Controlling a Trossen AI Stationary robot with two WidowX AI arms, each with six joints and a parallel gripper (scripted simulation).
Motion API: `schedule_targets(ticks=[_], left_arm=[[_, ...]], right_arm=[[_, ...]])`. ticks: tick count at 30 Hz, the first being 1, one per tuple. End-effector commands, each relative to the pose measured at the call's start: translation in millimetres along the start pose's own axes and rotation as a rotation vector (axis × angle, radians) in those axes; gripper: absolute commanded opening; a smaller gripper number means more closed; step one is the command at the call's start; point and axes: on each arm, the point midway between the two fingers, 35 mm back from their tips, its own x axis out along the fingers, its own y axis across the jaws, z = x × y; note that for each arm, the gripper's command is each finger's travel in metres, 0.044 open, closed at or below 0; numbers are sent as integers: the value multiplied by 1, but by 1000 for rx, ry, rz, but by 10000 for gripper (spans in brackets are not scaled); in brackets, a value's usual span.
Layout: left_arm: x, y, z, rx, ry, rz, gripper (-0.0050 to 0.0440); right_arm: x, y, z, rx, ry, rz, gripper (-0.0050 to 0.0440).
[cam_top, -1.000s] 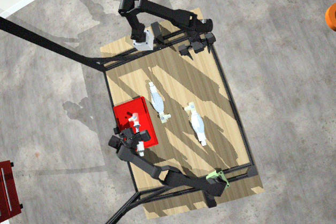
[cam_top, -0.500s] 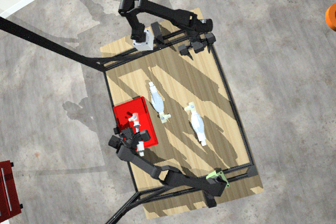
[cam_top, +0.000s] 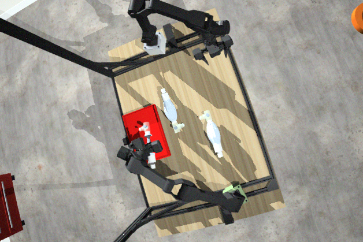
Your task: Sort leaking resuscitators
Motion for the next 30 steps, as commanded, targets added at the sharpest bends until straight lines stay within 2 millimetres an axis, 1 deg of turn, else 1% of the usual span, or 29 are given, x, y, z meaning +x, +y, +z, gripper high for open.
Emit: schedule_targets(ticks=[1,15,16,21,26,30], left_arm=[[0,0,0,1,-1,-1,440],[0,0,0,1,-1,-1,440],[-1,0,0,0,-1,1,440],[-1,0,0,0,-1,1,440],[-1,0,0,0,-1,1,440],[-1,0,0,0,-1,1,440]], right_arm=[[-19,50,50,35,-72,62,0],[-19,50,50,35,-72,62,0],[-9,5,8,1,-31,37,0],[-55,23,42,10,-167,191,0],[-108,36,74,16,-313,338,0],[-108,36,74,16,-313,338,0]])
